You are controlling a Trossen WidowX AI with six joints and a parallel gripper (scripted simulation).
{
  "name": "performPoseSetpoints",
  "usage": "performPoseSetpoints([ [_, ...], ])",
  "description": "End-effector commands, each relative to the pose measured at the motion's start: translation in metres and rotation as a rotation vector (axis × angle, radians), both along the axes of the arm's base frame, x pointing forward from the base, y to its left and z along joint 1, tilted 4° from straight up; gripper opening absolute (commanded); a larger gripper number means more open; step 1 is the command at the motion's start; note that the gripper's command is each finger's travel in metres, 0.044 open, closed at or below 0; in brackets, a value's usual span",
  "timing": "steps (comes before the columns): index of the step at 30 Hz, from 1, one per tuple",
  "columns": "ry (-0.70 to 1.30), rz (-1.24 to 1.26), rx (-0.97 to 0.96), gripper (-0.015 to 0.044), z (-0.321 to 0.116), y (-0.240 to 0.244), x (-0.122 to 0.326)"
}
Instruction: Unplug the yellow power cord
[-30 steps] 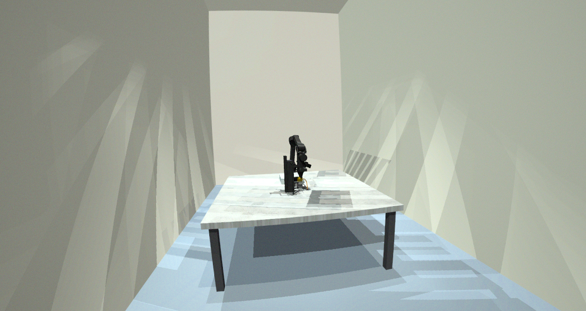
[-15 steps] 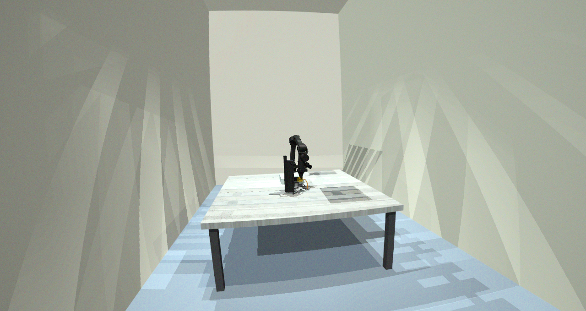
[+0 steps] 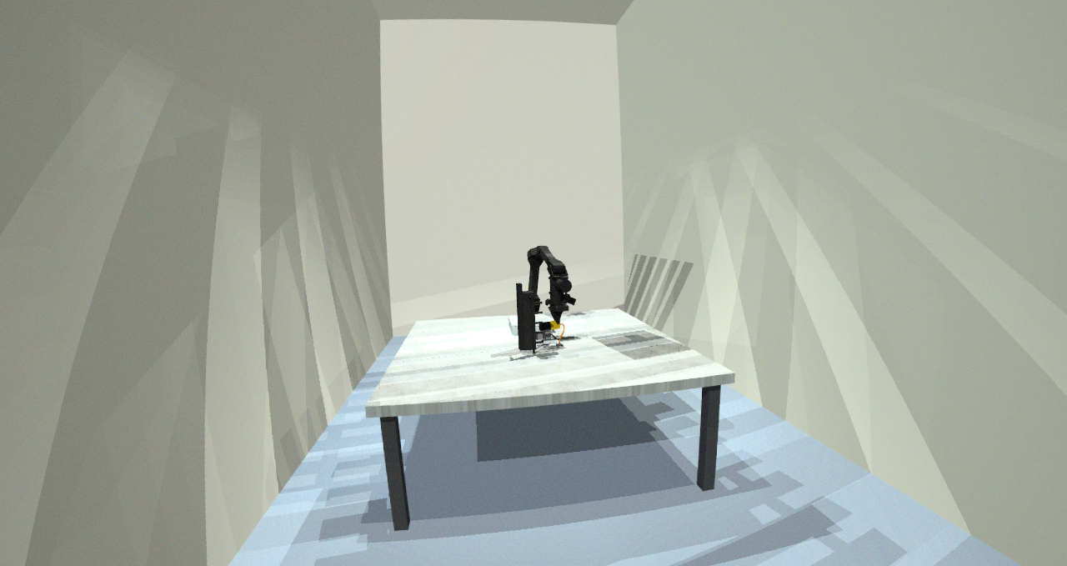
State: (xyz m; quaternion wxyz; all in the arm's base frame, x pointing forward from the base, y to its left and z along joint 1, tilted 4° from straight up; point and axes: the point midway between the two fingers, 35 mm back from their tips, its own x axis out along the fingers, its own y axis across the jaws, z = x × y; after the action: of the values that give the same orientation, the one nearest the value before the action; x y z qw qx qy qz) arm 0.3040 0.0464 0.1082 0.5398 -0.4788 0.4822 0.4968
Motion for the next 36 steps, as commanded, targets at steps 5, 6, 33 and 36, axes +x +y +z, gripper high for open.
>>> performPoseSetpoints([
  [5, -0.002, -0.004, 0.000, 0.0236, -0.001, -0.005, 0.000],
  [6, -0.002, -0.004, 0.000, 0.0262, -0.001, -0.005, 0.000],
  [33, -0.002, -0.004, 0.007, 0.0440, 0.016, 0.054, 0.002],
  [36, -0.002, -0.004, 0.007, 0.0440, 0.016, 0.054, 0.002],
])
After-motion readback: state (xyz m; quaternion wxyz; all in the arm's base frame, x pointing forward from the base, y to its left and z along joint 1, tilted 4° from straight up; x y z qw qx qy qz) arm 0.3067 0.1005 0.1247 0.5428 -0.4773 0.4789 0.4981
